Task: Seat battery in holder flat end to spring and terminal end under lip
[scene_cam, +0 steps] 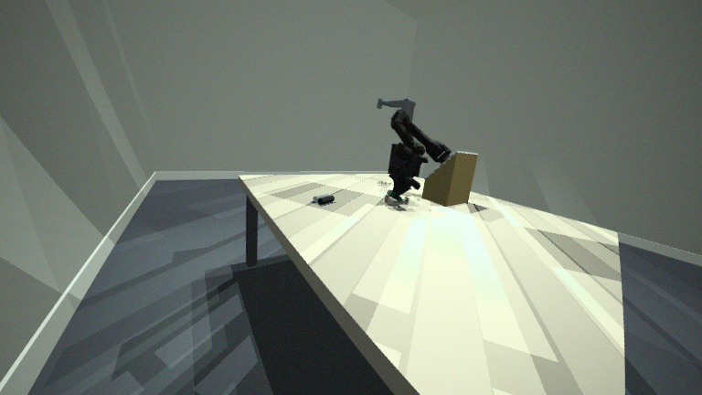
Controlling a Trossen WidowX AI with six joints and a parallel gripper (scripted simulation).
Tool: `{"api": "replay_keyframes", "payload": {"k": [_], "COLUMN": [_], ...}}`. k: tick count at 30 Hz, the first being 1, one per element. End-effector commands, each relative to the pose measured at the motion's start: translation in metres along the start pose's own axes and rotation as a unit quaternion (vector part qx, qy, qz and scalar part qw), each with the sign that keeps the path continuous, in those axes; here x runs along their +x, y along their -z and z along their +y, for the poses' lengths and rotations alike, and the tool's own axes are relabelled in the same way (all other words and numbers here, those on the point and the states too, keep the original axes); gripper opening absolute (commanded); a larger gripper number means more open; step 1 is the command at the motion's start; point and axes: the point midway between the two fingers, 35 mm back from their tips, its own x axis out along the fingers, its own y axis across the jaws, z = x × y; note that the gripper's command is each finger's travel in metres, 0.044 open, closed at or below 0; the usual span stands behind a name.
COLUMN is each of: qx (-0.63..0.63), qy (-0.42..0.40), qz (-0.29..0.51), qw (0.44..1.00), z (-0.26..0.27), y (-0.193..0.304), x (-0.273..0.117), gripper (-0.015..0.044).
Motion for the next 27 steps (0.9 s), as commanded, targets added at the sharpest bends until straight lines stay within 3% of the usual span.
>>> {"api": "replay_keyframes", "payload": {"k": [1, 27], "qx": [-0.007, -0.01], "qy": [0.0, -0.004], "qz": [-0.005, -0.021], "qw": [1.0, 1.0], "z": [-0.002, -0.005], "y": [0.006, 0.021], "x": [-0.001, -0.006], "gripper": [0.0076, 0.0076]}}
